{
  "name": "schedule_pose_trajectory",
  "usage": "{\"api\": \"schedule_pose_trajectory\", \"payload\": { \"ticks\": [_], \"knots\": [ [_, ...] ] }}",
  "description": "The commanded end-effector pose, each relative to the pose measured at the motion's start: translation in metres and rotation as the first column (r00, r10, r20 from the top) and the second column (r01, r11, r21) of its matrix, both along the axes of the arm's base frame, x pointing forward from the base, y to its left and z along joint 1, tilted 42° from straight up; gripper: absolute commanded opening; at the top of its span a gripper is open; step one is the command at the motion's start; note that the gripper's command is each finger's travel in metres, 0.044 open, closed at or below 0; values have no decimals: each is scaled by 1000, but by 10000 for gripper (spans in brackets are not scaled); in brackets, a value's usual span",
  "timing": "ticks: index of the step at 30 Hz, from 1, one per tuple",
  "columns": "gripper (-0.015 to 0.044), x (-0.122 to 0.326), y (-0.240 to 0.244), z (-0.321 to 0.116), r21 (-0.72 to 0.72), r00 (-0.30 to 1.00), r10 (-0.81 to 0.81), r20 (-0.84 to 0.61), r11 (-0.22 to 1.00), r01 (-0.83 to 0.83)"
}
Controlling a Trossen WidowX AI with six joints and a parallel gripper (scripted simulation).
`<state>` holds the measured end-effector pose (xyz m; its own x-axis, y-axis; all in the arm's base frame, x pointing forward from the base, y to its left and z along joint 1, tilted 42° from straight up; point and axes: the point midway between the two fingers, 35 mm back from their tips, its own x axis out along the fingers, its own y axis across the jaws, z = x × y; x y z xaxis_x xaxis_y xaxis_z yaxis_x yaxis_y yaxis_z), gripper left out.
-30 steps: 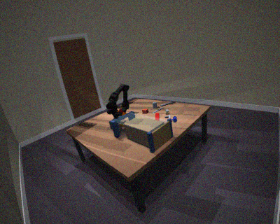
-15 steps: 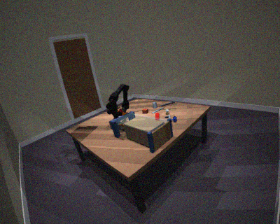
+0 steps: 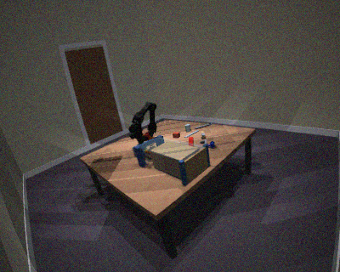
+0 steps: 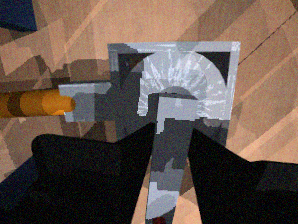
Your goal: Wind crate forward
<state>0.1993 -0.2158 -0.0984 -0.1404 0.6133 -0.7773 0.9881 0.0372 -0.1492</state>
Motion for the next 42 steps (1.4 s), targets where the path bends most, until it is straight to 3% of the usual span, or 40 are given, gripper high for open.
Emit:
{"api": "schedule_pose_trajectory", "payload": {
  "ticks": [1, 2, 19, 25, 33, 38, 42],
  "knots": [
    [0, -1, 2, -3, 5, 1000, -1, -13, 1000, 1],
    [0, -1, 2, -3, 5, 1000, 6, -7, 1000, -6],
    [440, 0, 0, 0, 0, 1000, -1, -1, 1000, 1],
    [440, 3, -19, 17, -13, 1000, -20, 13, 1000, 20],
    [440, -5, -84, 100, -68, 993, -97, 64, 992, 101],
    [440, -5, -86, 99, -87, 991, -106, 76, 990, 113],
    [335, -5, -88, 102, -92, 991, -109, 79, 989, 116]
  ]
}}
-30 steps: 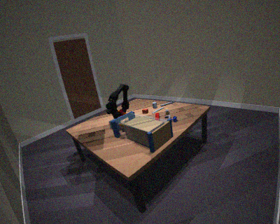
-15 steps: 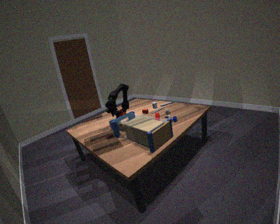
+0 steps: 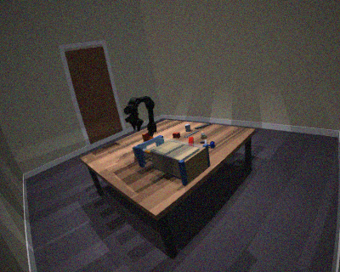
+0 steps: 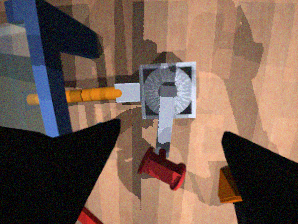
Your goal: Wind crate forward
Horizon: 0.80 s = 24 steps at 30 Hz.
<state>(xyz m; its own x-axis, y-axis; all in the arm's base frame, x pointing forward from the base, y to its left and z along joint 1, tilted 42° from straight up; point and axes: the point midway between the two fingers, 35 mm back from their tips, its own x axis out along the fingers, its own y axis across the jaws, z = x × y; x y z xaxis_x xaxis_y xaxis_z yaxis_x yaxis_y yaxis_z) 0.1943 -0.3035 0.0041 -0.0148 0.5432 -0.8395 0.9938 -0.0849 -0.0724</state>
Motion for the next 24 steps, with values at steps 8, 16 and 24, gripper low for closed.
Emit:
{"api": "schedule_pose_trajectory", "payload": {
  "ticks": [8, 16, 24],
  "knots": [
    [125, 0, 0, 0, 1, 1000, -1, -1, 1000, 1],
    [0, 0, 0, 0, 1, 1000, -1, -1, 1000, 1],
    [0, 0, 0, 0, 1, 1000, -1, -1, 1000, 1]
  ]
}}
